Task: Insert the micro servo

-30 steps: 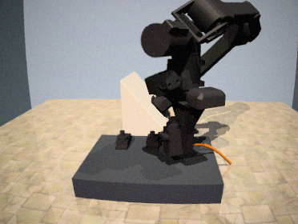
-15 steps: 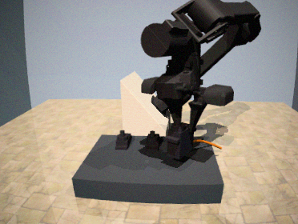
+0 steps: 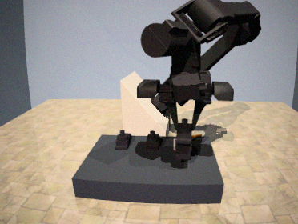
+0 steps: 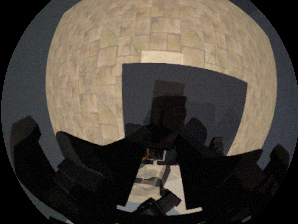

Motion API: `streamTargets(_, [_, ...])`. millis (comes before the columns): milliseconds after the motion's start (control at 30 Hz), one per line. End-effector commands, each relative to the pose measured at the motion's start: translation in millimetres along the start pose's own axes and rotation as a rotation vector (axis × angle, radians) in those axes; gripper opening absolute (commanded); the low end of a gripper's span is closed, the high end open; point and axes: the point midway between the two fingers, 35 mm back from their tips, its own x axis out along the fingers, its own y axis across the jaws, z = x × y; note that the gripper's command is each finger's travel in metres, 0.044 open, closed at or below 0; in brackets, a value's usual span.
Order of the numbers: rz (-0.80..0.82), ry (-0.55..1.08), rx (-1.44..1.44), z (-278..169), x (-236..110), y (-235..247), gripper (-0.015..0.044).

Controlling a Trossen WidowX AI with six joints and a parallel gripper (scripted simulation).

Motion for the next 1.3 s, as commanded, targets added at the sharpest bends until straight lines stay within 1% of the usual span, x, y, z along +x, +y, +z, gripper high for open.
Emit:
streamTargets(0, [0.003,-0.005,-0.068,0.2,-1.0,1.2,0.0000])
streamTargets(267, [0.003,-0.005,-0.067,-9.8,-1.0,0.4,0.0000])
streamTargets(967, [0.003,-0.001,-0.062,-105.9,-0.5,-6.8,0.0000])
streamTargets(1267, [0.003,-0.001,-0.062,-108.1,6.1,-6.9,0.0000])
